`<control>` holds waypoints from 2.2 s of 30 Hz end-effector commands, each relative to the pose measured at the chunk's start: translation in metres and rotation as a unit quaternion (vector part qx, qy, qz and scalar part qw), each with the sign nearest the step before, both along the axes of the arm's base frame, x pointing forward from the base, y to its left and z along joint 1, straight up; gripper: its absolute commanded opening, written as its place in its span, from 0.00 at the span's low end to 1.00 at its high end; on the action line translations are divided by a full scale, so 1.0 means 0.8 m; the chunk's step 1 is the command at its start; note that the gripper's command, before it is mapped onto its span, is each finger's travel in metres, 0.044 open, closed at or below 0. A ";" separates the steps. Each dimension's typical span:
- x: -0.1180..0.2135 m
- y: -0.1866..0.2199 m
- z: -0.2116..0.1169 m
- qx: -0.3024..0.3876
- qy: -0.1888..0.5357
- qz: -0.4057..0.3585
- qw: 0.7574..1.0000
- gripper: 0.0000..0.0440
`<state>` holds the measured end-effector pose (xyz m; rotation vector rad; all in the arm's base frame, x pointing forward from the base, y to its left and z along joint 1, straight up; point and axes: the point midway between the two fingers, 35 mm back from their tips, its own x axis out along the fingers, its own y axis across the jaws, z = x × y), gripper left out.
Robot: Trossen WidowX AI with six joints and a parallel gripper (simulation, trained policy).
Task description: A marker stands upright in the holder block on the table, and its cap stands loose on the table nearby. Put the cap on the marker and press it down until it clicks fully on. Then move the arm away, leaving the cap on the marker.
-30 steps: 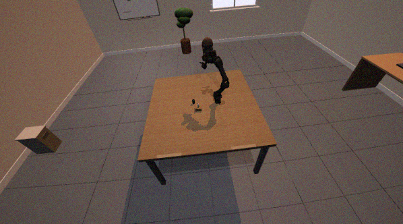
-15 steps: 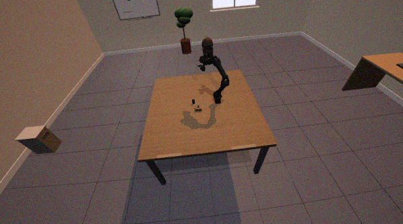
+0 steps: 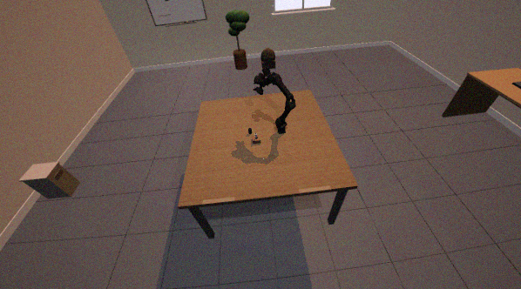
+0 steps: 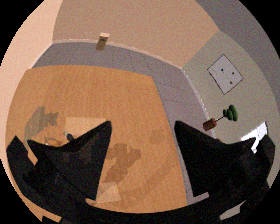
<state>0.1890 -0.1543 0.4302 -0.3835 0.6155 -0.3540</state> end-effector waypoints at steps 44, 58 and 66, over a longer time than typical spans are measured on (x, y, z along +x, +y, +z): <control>0.091 0.025 -0.152 0.150 0.213 0.080 0.962 0.72; 0.113 0.037 -0.193 0.176 0.275 0.086 0.941 0.72; 0.124 0.044 -0.216 0.186 0.309 0.087 0.929 0.72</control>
